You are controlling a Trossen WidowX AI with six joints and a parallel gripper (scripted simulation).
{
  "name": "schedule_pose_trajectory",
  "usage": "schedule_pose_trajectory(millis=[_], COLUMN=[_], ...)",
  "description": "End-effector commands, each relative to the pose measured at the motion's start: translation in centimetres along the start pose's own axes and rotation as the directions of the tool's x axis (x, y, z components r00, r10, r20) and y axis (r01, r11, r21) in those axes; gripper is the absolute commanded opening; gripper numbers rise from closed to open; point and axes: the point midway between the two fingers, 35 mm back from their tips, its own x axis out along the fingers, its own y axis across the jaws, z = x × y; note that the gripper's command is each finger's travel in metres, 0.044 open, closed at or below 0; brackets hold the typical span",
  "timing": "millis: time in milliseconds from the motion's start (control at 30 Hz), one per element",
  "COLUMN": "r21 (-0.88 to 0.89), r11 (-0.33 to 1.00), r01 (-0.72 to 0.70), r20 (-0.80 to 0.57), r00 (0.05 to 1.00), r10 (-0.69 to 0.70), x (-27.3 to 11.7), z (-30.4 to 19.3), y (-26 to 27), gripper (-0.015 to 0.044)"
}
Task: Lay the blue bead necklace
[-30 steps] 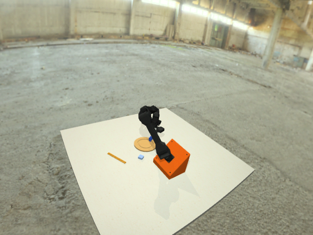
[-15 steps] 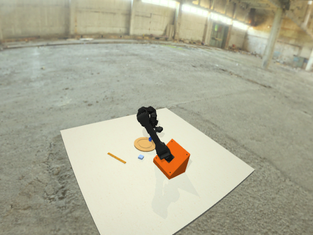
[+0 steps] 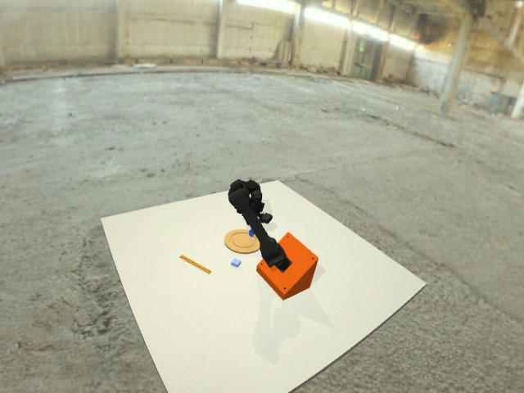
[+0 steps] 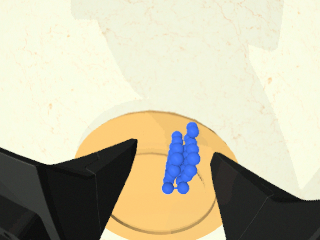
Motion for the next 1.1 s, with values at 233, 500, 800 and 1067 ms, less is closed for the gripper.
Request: schedule_pose_trajectory(millis=[233, 500, 800, 1067], r21=[0.009, 0.009, 0.004, 0.004], r11=[1.0, 1.0, 1.0, 1.0], r01=[0.009, 0.009, 0.009, 0.009], r20=[-0.018, -0.018, -0.011, -0.011], r00=[1.0, 1.0, 1.0, 1.0], r10=[-0.009, -0.009, -0.008, -0.008], x=[2.0, 2.0, 1.8, 1.8], z=[-0.4, -0.4, -0.3, -0.3], y=[-0.3, -0.3, -0.2, -0.2], gripper=[0.025, 0.025, 0.0014, 0.0])
